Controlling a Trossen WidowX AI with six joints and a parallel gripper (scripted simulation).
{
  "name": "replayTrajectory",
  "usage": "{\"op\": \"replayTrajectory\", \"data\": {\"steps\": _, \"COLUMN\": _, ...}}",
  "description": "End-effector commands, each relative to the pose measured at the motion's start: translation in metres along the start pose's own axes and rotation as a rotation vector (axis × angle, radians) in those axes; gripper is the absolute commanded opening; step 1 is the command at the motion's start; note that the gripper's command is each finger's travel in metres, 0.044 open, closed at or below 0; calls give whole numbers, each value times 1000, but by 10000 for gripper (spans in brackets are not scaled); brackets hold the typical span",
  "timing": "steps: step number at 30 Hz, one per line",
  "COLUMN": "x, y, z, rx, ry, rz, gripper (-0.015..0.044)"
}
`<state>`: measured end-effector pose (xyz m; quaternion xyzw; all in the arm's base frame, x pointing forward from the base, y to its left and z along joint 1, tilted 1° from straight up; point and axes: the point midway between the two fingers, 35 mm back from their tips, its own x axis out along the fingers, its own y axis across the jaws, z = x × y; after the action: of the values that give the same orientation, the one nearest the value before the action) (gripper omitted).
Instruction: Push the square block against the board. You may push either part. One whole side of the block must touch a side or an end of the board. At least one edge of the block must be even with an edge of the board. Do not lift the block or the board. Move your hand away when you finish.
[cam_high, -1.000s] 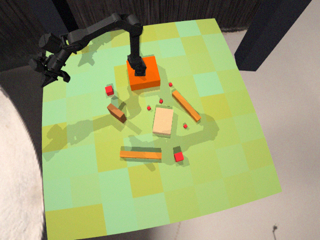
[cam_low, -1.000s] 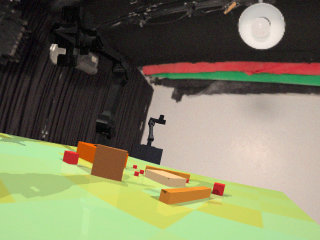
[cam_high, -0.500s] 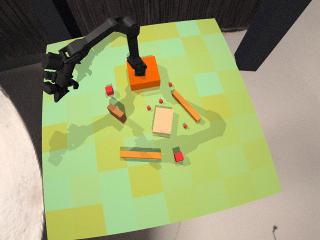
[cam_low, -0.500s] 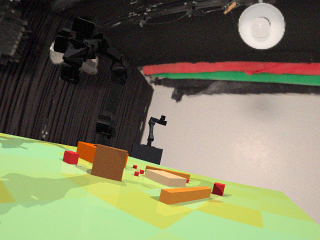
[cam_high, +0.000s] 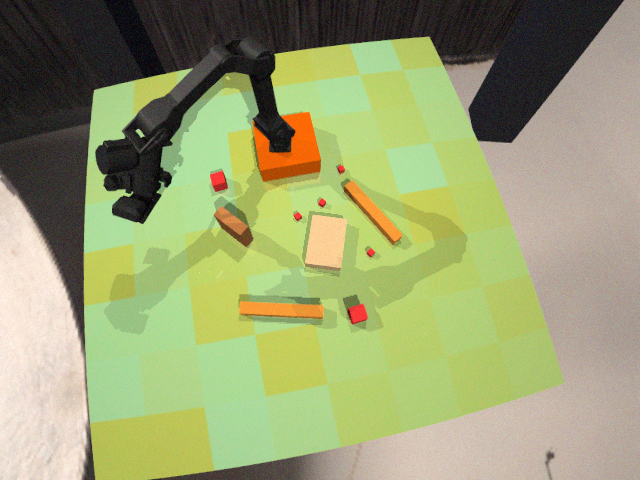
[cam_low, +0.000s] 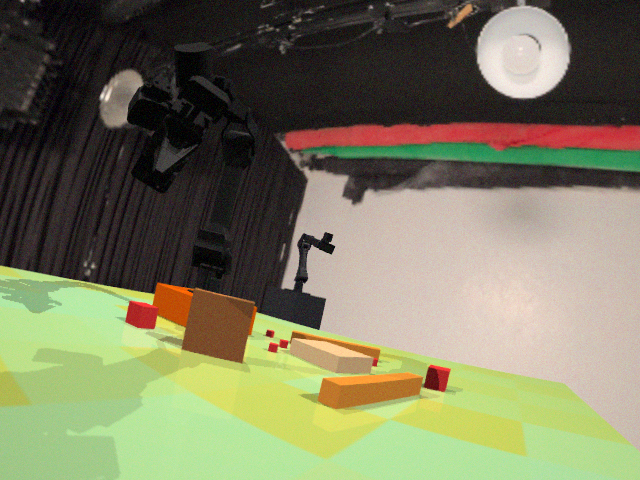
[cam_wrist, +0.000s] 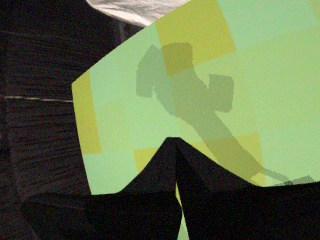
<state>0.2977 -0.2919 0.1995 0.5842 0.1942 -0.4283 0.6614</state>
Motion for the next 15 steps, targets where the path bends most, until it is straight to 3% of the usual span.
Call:
{"op": "replayTrajectory", "data": {"steps": 1, "x": 8, "y": -5, "z": -17, "rx": -94, "ry": 43, "rz": -55, "gripper": 0}}
{"op": "replayTrajectory", "data": {"steps": 15, "x": 25, "y": -27, "z": -79, "rx": -464, "ry": 230, "rz": -227, "gripper": 0}}
